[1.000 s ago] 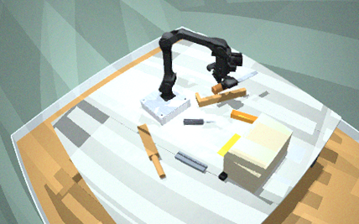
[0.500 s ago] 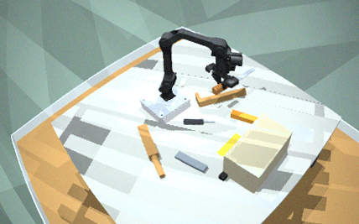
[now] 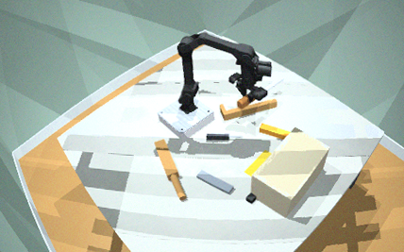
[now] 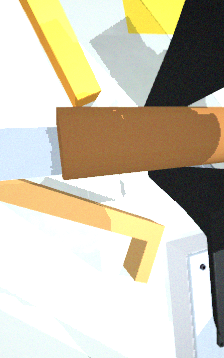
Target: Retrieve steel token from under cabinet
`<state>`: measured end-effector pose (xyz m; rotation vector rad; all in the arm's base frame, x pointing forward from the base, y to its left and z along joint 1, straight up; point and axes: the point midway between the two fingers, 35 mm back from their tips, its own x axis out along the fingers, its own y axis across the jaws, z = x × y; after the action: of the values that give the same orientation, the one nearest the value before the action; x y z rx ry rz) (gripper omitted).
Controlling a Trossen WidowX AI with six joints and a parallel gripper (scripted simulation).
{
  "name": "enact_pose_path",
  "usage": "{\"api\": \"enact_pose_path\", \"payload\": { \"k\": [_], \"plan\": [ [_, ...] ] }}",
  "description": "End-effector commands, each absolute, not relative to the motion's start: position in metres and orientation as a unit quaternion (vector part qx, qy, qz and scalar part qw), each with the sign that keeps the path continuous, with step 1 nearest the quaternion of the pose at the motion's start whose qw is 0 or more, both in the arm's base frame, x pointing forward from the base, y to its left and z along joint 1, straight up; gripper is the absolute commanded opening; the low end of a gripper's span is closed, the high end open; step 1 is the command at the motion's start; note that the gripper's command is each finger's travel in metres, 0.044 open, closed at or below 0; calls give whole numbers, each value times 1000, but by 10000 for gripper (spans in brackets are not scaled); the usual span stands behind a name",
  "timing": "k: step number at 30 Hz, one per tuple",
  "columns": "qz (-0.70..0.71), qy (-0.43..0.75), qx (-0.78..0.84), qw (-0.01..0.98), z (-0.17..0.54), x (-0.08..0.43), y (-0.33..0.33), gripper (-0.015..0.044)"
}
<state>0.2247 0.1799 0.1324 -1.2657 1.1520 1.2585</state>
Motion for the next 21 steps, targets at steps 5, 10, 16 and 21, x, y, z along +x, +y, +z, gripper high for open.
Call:
{"api": "enact_pose_path", "payload": {
  "k": [5, 10, 16, 21],
  "plan": [
    [520, 466, -524, 487, 135, 227, 169, 0],
    [521, 465, -525, 486, 135, 228, 162, 0],
    [522, 464, -526, 485, 134, 229, 153, 0],
    [522, 464, -527, 484, 134, 230, 145, 0]
  ]
}}
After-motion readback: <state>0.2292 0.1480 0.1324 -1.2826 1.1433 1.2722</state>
